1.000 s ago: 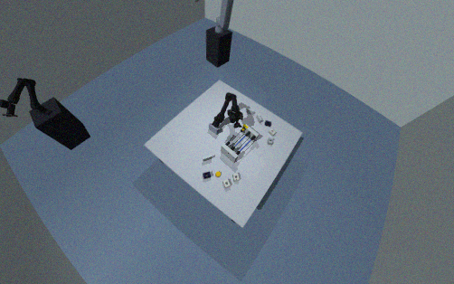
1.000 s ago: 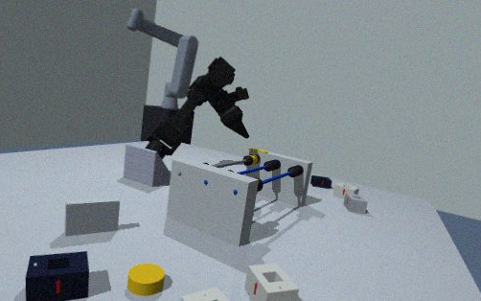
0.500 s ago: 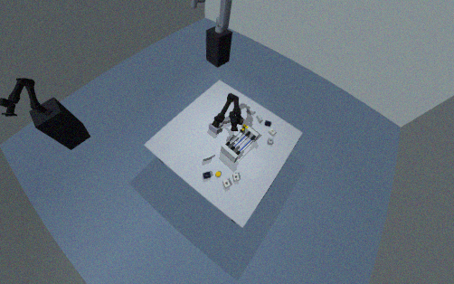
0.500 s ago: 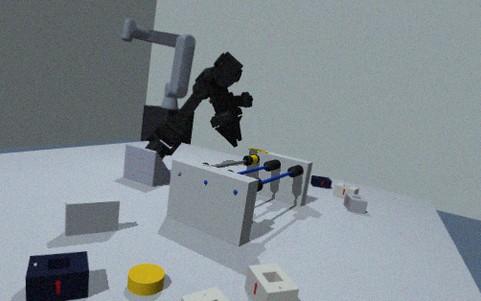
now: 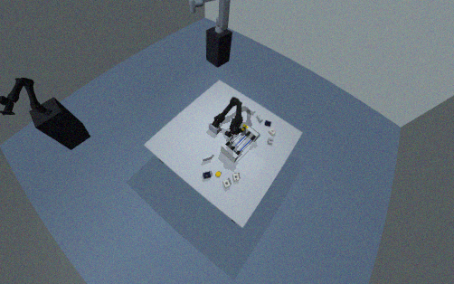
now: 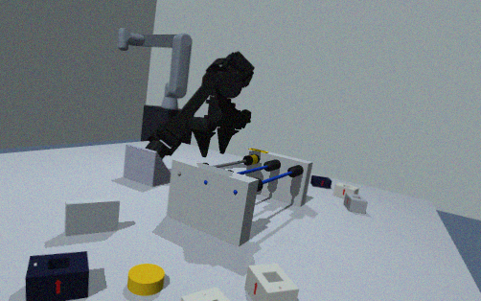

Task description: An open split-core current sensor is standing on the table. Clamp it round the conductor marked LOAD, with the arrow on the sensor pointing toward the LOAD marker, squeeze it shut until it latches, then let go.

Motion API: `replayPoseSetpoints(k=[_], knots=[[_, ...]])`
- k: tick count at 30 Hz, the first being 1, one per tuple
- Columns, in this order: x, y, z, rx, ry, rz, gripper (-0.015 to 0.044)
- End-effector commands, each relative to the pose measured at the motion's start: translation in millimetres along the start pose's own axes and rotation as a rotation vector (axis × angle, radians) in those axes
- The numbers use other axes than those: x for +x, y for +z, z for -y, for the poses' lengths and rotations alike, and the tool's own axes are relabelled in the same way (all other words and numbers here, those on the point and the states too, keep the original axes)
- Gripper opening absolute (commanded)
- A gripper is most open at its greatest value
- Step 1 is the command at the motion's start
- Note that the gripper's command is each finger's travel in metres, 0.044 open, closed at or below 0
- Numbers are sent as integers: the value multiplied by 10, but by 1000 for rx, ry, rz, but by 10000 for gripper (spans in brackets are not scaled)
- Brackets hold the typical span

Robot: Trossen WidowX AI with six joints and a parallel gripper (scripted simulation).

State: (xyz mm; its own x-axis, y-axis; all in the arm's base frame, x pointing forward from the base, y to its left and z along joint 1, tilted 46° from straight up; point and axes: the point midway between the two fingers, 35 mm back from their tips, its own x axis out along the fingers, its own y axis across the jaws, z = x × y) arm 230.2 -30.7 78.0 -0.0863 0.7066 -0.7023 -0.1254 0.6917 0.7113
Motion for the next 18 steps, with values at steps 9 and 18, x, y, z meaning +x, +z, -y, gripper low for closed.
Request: replayPoseSetpoints(k=[9, 18], knots=[[189, 5, 26, 9, -6, -11, 440], [337, 4, 25, 9, -5, -10, 440]])
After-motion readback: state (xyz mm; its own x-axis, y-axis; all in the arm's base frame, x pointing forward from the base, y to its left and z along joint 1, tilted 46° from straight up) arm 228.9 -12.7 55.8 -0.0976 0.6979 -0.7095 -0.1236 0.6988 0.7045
